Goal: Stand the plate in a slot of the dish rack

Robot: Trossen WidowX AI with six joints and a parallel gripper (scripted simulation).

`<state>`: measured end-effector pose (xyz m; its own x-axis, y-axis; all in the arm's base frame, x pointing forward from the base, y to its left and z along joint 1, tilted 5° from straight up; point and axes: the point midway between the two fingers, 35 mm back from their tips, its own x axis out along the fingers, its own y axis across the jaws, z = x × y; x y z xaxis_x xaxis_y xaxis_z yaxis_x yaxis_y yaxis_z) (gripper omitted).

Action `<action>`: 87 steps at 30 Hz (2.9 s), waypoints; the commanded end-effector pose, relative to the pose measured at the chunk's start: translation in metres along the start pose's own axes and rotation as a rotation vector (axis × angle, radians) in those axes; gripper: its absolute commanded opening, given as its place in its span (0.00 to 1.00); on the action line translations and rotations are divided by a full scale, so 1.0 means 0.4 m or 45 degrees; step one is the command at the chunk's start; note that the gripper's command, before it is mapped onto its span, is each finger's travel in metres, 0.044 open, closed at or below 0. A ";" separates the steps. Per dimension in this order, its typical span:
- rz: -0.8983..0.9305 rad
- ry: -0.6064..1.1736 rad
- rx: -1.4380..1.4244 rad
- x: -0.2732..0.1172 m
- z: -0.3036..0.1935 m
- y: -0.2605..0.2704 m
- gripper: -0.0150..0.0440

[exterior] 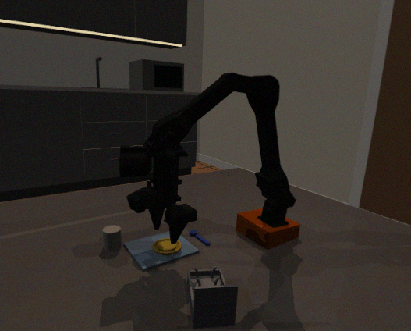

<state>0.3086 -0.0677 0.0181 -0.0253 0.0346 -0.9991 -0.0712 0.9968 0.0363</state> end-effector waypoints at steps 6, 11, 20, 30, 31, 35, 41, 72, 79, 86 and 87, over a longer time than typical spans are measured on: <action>0.010 0.016 0.005 0.046 -0.007 0.003 0.93; 0.010 0.016 0.005 0.066 -0.010 0.003 0.93; 0.010 0.017 0.005 0.098 -0.016 0.004 0.93; 0.010 0.017 0.005 0.099 -0.016 0.004 0.92; 0.010 0.017 0.005 0.099 -0.016 0.004 0.91; 0.010 0.017 0.005 0.099 -0.016 0.004 0.86; 0.010 0.017 0.005 0.099 -0.016 0.004 0.76; 0.009 0.015 0.005 -0.233 0.032 -0.013 0.25; 0.009 0.015 0.005 -0.300 0.032 -0.014 0.25; 0.009 0.015 0.011 -0.334 0.030 -0.011 0.25; 0.009 0.015 0.032 -0.335 0.027 -0.001 0.25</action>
<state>0.3248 -0.0763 0.1469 -0.0399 0.0411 -0.9984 -0.0606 0.9972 0.0435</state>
